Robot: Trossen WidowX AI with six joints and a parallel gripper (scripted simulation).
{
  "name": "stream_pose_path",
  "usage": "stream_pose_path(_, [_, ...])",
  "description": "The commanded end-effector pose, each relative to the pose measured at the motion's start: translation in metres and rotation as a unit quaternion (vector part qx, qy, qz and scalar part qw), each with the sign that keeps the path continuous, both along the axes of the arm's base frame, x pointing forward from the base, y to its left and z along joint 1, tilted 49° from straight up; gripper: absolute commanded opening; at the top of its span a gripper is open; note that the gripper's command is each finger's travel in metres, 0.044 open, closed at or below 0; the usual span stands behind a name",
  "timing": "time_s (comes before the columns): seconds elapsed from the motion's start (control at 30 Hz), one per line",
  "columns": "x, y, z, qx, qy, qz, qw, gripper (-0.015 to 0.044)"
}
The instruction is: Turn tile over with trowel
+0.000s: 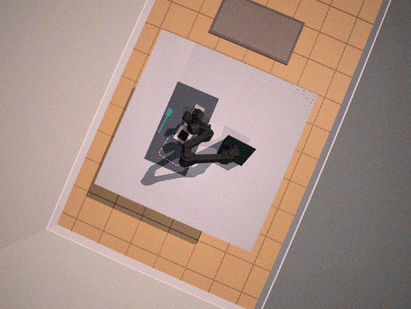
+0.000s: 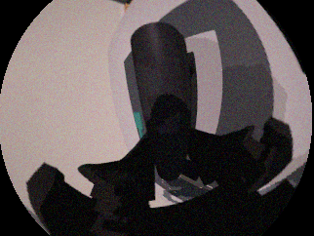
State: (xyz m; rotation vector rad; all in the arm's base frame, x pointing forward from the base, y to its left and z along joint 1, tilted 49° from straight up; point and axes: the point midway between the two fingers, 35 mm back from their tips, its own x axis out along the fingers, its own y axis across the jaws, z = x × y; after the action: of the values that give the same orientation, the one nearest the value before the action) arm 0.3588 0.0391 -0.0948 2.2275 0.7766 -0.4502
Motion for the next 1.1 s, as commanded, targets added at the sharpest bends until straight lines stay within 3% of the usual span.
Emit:
stream_pose_path(0.0, [0.003,0.01,0.013,0.002,-0.009,0.009,1.0,0.0])
stream_pose_path(0.77, [0.002,0.018,0.022,0.004,-0.01,0.009,1.0,0.0])
stream_pose_path(1.07, [0.003,0.004,0.031,0.05,-0.012,0.006,0.999,0.0])
